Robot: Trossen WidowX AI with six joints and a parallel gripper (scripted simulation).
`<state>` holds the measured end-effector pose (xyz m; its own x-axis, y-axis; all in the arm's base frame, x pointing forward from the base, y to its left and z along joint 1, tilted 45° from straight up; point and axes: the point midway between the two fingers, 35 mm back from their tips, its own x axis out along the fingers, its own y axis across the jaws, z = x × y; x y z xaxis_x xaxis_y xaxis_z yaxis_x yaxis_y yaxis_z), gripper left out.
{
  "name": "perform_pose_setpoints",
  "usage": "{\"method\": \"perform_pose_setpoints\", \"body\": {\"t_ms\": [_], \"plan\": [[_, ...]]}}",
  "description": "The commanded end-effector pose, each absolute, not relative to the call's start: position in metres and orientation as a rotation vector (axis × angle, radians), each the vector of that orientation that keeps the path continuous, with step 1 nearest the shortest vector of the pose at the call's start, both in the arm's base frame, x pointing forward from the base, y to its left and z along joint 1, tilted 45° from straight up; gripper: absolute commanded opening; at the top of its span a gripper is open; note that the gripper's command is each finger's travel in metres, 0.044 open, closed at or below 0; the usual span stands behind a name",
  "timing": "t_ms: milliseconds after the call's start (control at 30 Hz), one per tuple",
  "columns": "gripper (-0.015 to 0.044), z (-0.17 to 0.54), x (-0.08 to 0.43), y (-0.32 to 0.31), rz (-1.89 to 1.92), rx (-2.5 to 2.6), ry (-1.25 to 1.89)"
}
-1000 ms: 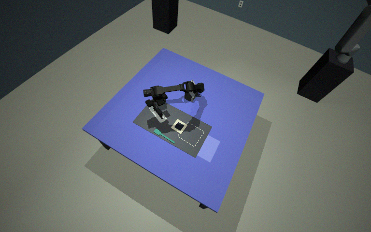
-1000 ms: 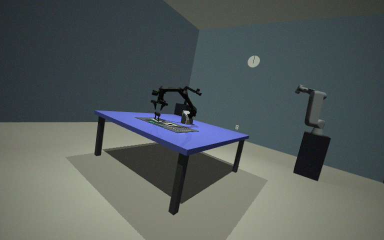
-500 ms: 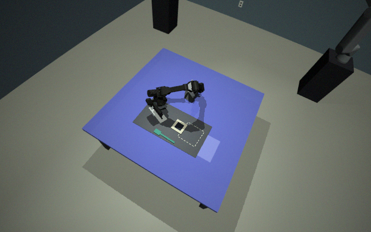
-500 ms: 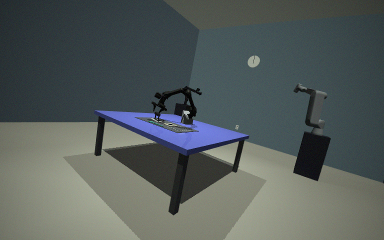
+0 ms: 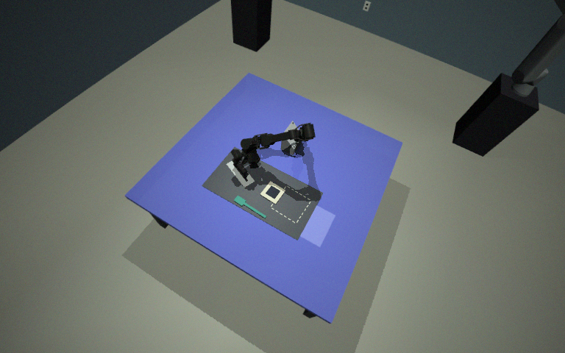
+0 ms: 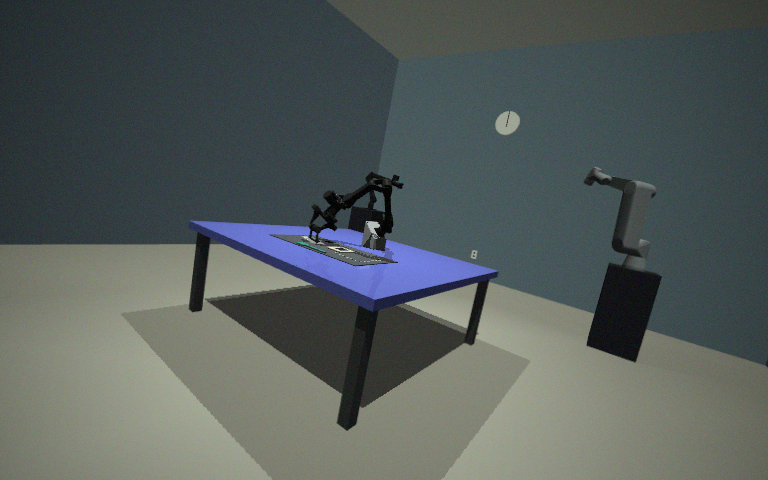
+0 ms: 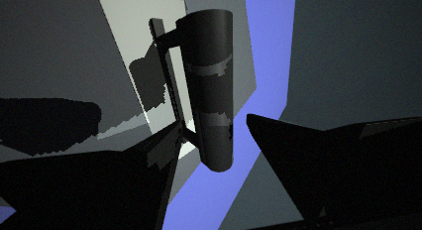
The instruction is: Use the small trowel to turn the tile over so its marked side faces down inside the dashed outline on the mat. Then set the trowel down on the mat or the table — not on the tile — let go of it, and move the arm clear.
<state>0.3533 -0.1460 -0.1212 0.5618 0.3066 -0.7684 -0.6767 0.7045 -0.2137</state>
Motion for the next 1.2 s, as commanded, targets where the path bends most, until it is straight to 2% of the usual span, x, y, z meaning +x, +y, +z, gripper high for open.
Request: {"method": "perform_pose_setpoints", "body": {"t_ms": [0,1167], "plan": [[0.03,-0.085,0.34,-0.124,0.456,-0.604,0.628],[0.03,-0.108,0.368,-0.117,0.457,-0.602,0.628]]}}
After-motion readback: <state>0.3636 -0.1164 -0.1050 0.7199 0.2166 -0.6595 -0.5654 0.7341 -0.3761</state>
